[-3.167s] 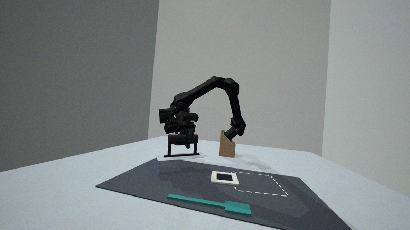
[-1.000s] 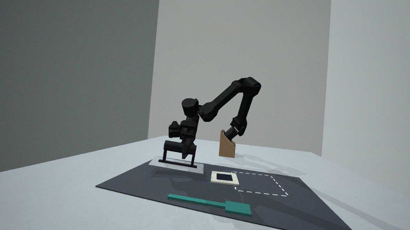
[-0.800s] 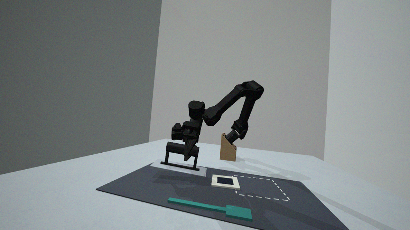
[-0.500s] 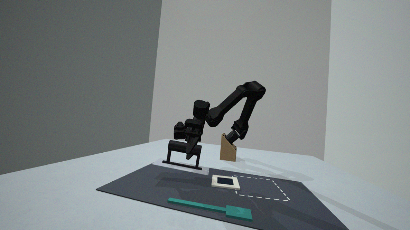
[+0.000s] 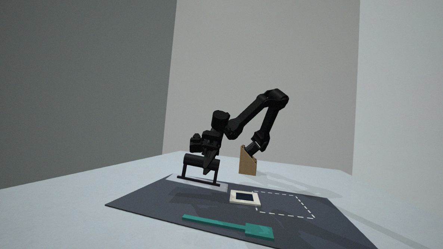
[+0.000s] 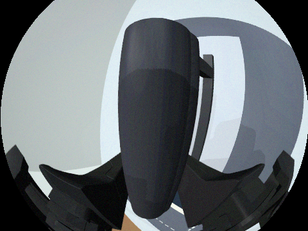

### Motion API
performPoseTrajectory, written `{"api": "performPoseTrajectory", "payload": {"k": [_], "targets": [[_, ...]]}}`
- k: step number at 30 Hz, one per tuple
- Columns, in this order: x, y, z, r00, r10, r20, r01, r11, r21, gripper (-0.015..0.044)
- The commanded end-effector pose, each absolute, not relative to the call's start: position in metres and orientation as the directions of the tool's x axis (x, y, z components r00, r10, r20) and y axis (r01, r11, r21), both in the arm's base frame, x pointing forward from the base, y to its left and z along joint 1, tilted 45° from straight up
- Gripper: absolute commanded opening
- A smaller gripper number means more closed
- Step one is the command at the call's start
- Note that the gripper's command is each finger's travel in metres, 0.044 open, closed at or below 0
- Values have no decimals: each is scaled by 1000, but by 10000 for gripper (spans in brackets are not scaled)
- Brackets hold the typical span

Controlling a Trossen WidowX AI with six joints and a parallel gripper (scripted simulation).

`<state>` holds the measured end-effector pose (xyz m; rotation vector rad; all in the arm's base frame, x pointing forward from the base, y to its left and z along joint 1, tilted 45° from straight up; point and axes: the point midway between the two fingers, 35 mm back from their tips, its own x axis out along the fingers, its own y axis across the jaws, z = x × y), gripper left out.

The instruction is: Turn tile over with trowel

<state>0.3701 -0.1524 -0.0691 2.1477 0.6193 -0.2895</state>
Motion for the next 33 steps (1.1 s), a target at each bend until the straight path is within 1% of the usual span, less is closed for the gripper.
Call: {"api": "performPoseTrajectory", "payload": {"k": [1, 18, 33], "targets": [[368, -151, -74, 854, 313, -416, 521, -516, 680, 0], [367, -133, -90, 854, 314, -415, 520, -518, 679, 0], [368, -117, -75, 853, 315, -416, 522, -518, 678, 0]]}}
